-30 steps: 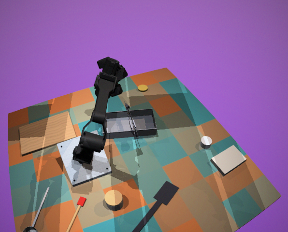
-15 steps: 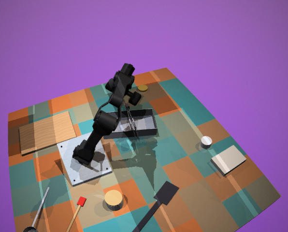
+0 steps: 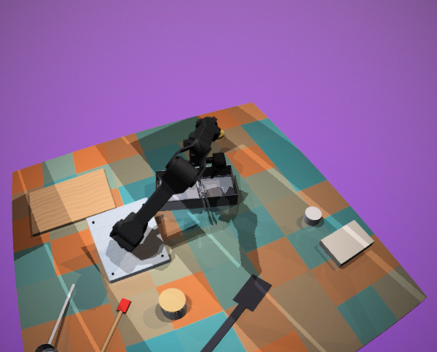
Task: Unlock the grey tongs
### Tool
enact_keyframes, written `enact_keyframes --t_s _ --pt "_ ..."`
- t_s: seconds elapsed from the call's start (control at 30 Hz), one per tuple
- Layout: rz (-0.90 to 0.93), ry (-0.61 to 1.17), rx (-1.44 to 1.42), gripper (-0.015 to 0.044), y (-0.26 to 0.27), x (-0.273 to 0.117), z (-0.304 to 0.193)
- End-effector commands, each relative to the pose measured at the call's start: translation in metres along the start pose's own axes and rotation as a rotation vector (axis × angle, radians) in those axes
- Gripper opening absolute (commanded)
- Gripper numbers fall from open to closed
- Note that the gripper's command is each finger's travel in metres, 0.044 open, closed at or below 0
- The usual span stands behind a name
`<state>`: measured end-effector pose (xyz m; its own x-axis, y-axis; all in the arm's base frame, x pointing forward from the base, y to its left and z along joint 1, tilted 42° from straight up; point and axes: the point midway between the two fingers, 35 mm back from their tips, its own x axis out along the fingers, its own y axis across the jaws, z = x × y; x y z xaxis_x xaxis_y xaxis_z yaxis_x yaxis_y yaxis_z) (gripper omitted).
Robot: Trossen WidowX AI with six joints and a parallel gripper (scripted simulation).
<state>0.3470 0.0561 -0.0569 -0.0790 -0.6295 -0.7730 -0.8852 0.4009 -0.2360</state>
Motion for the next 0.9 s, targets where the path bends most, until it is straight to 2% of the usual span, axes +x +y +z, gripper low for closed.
enact_keyframes --t_s 0.0,0.37,0.87 --pt "0.005 0.043 -0.087 0.0440 -0.004 0.005 -0.003" --pt "0.005 0.043 -0.087 0.0440 0.001 0.007 -0.003" --pt "0.005 0.043 -0.087 0.0440 0.000 0.031 -0.003"
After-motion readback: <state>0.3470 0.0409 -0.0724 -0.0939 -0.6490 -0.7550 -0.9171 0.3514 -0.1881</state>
